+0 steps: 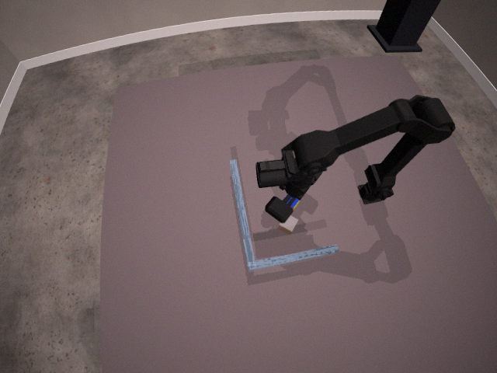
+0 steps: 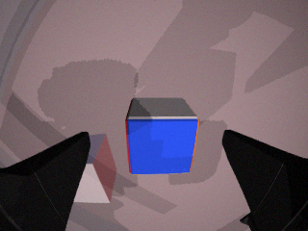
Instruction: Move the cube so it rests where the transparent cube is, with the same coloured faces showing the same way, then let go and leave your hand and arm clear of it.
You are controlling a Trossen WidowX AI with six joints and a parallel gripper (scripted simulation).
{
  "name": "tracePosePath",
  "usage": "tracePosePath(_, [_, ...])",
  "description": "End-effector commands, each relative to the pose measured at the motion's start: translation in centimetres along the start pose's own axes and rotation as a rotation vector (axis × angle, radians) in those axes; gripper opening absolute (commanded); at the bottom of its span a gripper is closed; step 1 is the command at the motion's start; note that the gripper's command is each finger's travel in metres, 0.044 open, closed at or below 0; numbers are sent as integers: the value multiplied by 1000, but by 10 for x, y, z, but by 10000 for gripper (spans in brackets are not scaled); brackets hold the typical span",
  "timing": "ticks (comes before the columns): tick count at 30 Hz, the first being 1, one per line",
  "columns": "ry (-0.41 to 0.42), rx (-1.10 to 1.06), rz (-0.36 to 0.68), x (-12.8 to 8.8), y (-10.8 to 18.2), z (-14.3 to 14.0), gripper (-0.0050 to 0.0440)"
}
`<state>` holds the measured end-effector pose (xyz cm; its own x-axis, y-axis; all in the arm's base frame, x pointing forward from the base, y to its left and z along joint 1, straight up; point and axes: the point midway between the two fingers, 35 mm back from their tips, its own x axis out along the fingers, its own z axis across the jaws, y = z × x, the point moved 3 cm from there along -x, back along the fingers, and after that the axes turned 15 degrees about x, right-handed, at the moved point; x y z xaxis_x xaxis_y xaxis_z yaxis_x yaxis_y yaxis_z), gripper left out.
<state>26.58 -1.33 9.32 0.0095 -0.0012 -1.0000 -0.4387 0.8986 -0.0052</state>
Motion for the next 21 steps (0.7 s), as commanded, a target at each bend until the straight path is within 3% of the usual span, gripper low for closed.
tracePosePath(1, [-14,2,-7,1,-1,1,440])
tracePosePath(2, [-14,2,-7,1,-1,1,440])
tracePosePath(5, [-14,2,-7,1,-1,1,368])
tracePosePath(7, [-14,2,-7,1,-1,1,368])
tracePosePath(12, [-14,2,-7,1,-1,1,248])
tracePosePath(21, [-14,2,-7,1,-1,1,195])
